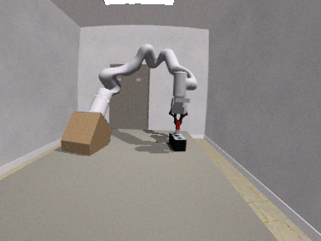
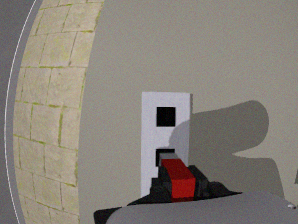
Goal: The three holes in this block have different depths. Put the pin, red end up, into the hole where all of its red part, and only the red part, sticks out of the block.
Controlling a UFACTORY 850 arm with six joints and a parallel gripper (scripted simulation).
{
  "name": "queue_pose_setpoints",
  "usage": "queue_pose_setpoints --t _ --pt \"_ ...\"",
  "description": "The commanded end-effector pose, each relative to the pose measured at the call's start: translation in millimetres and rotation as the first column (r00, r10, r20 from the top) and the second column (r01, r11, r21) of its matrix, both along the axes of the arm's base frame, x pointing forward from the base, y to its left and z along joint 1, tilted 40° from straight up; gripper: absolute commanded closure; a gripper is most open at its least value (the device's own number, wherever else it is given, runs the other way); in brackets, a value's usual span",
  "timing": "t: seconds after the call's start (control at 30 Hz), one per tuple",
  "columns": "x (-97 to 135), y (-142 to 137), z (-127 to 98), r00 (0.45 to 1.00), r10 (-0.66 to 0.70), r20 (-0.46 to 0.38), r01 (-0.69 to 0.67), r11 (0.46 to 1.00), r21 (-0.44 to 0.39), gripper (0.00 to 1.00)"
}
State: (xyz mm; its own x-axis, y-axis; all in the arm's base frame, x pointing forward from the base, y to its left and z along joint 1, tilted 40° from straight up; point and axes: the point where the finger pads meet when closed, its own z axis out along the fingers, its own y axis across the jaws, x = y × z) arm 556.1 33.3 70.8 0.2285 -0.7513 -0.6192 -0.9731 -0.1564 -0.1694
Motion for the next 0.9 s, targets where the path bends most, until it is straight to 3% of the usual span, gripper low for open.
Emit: queue_pose_setpoints --t 0.0,0.87 --pt "0.8 -0.6 0.6 1.0 -0.001 0.002 0.001 1.0 0.0 1.0" --pt "0.9 2.0 -2.4 1.0 -0.001 0.002 0.001 1.0 0.0 1.0"
